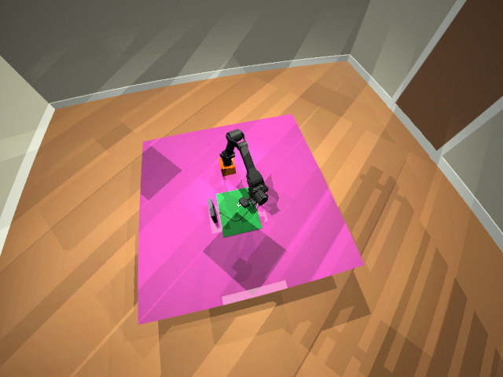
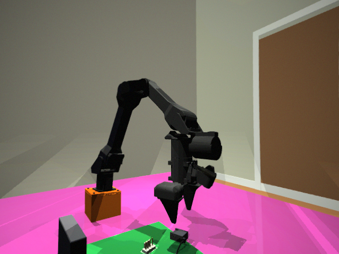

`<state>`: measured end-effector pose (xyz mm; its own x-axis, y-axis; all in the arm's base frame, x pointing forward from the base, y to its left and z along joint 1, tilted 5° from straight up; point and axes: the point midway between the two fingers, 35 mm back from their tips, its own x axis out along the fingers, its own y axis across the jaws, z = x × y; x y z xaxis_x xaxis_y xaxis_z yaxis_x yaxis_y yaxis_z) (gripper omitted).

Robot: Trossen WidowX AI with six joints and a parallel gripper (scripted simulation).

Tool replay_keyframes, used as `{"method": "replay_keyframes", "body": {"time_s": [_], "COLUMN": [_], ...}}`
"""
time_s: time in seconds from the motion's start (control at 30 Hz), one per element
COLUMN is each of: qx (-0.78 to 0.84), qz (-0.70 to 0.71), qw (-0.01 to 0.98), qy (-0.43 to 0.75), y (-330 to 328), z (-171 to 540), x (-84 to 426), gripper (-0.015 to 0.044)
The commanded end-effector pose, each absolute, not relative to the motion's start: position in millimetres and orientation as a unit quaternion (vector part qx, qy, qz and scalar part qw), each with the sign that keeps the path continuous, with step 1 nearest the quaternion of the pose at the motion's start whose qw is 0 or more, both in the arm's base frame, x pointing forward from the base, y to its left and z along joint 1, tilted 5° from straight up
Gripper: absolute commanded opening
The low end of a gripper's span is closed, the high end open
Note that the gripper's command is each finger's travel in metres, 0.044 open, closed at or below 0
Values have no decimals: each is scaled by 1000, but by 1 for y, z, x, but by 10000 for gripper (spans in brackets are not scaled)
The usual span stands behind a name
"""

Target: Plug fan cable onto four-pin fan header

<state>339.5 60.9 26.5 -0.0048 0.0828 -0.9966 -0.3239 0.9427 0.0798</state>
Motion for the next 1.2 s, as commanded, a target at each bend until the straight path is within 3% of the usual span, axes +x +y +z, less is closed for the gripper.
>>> {"method": "replay_keyframes", "body": {"time_s": [0.0, 0.13, 0.43, 0.73, 0.93, 1.17], "qx": [-87, -87, -74, -74, -73, -73], "qz": [145, 145, 112, 111, 111, 111], "qw": [700, 700, 619, 617, 617, 617], "qy": [694, 694, 774, 775, 776, 776], "y": [61, 61, 69, 69, 74, 75], "z": [26, 26, 69, 67, 7, 2], "x": [339, 340, 336, 336, 337, 336], "gripper": [440, 440, 210, 210, 210, 210]}}
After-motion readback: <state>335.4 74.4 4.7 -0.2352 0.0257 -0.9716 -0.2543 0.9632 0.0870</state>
